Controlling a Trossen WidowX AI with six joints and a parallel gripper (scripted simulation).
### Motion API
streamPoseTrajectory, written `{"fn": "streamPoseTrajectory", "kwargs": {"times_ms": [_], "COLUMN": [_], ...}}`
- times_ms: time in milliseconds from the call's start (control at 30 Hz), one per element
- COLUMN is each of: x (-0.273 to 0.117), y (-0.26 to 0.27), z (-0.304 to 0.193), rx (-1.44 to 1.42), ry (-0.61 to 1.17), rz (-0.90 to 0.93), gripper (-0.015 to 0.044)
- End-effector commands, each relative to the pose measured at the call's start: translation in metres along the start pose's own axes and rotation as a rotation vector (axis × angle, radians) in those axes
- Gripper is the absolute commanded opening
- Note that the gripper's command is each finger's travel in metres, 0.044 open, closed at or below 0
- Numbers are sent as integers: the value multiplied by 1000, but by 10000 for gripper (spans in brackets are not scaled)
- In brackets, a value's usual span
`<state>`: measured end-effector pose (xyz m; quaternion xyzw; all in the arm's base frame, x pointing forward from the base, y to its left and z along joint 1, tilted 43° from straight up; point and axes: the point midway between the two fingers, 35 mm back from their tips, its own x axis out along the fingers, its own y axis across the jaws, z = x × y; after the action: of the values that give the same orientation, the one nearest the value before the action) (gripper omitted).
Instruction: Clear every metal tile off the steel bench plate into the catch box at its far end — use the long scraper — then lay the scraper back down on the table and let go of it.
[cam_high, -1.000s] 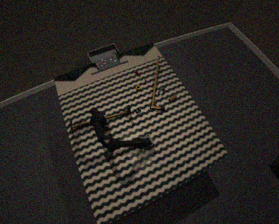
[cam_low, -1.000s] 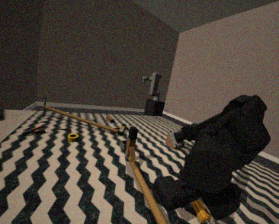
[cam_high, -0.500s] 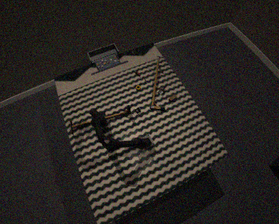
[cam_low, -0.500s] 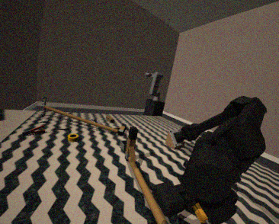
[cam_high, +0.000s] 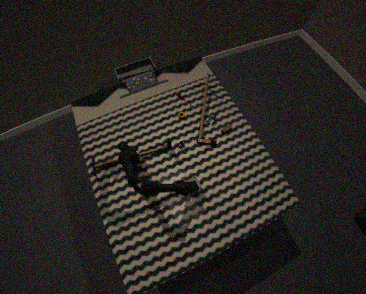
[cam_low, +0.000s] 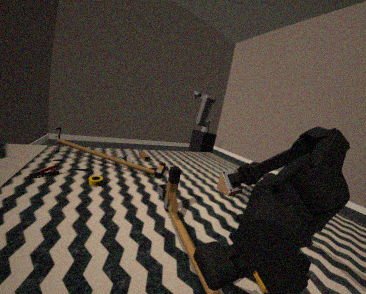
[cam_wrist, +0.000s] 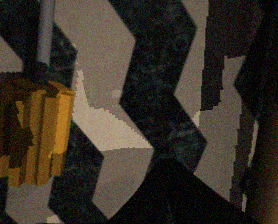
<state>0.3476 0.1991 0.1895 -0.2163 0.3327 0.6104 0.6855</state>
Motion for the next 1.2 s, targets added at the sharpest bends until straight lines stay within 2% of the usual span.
{"fn": "streamPoseTrajectory", "kwargs": {"times_ms": [0, 1167], "x": [0, -1], "y": [-7, -41], "z": [1, 5], "rx": [-5, -7], "ry": [2, 4], "rz": [-3, -5], "gripper": [0, 0]}}
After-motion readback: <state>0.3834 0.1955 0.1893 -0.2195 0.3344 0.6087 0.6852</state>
